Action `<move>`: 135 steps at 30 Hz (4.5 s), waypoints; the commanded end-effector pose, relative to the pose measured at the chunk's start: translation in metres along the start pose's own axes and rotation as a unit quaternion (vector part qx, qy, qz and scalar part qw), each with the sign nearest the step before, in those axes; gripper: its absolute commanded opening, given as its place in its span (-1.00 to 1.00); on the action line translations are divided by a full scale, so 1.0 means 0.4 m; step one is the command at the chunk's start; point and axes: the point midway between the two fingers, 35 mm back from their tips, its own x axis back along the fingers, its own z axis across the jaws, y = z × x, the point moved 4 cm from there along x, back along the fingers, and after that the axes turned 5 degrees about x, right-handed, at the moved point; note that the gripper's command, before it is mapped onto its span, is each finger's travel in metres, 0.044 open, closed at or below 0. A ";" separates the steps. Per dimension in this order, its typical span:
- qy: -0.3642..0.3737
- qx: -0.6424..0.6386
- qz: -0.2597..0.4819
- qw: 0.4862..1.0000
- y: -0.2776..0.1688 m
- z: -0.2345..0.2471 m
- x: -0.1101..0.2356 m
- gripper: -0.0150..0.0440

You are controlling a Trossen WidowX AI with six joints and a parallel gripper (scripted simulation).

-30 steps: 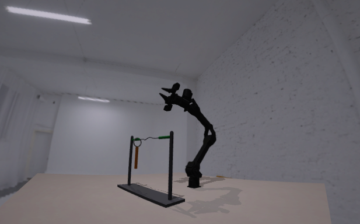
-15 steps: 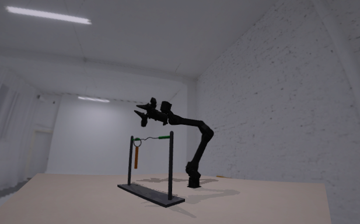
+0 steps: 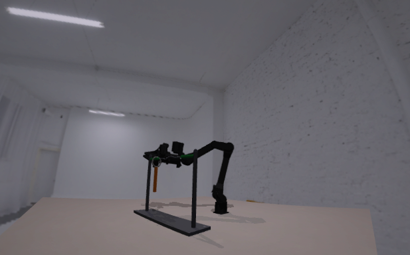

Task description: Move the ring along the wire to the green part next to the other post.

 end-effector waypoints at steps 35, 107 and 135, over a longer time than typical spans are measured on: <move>0.163 0.186 0.054 0.967 -0.472 0.040 0.270 0.05; 0.166 0.157 0.041 0.973 -0.455 0.127 0.052 0.05; 0.168 0.160 0.039 0.972 -0.452 0.128 0.052 -1.00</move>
